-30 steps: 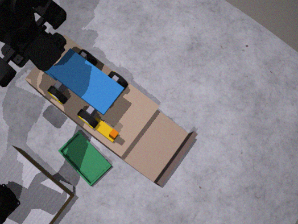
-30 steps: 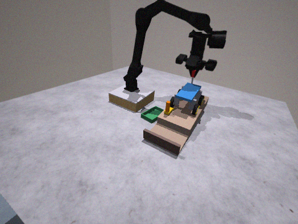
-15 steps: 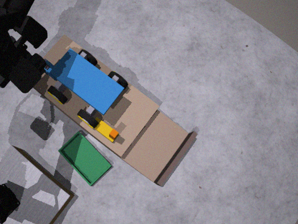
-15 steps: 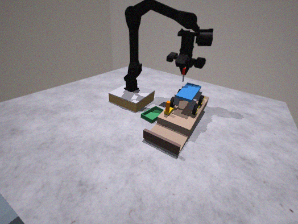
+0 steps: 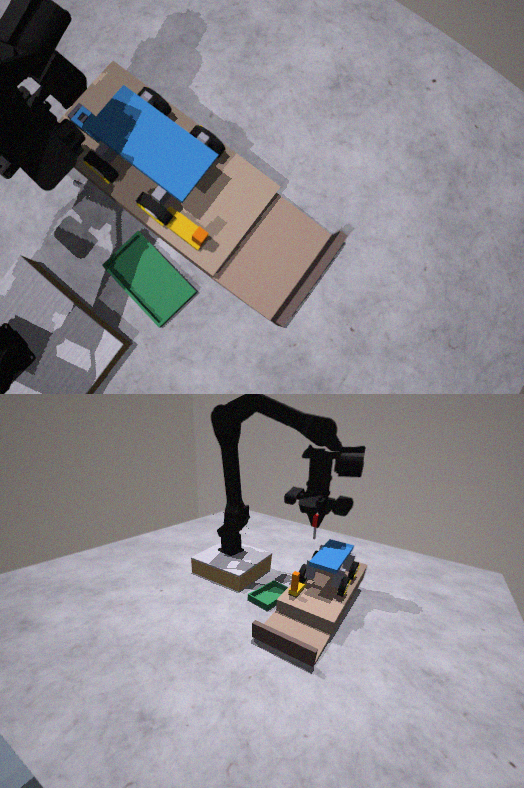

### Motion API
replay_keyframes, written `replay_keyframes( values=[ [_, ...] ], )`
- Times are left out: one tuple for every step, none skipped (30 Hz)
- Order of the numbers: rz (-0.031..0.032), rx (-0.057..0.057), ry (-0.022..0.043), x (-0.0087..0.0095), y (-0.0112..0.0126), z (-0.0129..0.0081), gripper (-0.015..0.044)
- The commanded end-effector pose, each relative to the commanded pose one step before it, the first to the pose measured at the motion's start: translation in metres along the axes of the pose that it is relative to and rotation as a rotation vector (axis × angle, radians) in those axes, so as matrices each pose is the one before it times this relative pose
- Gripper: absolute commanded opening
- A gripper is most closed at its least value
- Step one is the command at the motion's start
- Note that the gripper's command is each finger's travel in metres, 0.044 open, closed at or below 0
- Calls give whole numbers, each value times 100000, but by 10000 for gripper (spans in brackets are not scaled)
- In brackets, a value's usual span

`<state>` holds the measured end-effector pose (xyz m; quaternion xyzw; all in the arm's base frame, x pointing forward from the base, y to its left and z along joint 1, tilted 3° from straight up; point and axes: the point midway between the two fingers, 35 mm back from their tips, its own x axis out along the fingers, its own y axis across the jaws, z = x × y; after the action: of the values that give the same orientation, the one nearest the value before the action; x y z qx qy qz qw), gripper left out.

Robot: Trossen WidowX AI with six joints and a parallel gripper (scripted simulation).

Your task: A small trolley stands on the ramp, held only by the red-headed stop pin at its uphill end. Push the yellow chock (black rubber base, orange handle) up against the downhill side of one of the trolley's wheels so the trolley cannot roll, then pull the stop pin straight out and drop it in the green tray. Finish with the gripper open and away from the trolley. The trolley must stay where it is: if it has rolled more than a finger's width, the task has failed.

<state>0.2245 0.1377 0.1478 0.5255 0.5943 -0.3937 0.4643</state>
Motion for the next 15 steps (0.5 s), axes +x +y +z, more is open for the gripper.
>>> replay_keyframes(
  values=[
    [-309, -273, 120, -131, -89, 1451, 0],
    [5, -2, -52, -49, 35, 434, 0],
    [4, -1, -44, -49, 28, 433, 0],
    [5, -1, -52, -51, 34, 432, 0],
    [4, -1, -44, -51, 26, 431, 0],
    [4, -1, -44, -46, 26, 359, 0],
    [3, -1, -38, -46, 20, 358, 0],
    [3, -1, -45, -50, 25, 364, 0],
    [3, -1, -41, -53, 21, 380, 0],
    [3, -1, -46, -54, 23, 373, 0],
    [2, -1, -40, -55, 17, 380, 0],
    [3, -1, -45, -54, 20, 372, 0],
    [2, -1, -40, -55, 14, 379, 0],
    [2, -1, -45, -52, 14, 374, 0],
    [1, 0, -40, -53, 8, 381, 0]
  ],
)
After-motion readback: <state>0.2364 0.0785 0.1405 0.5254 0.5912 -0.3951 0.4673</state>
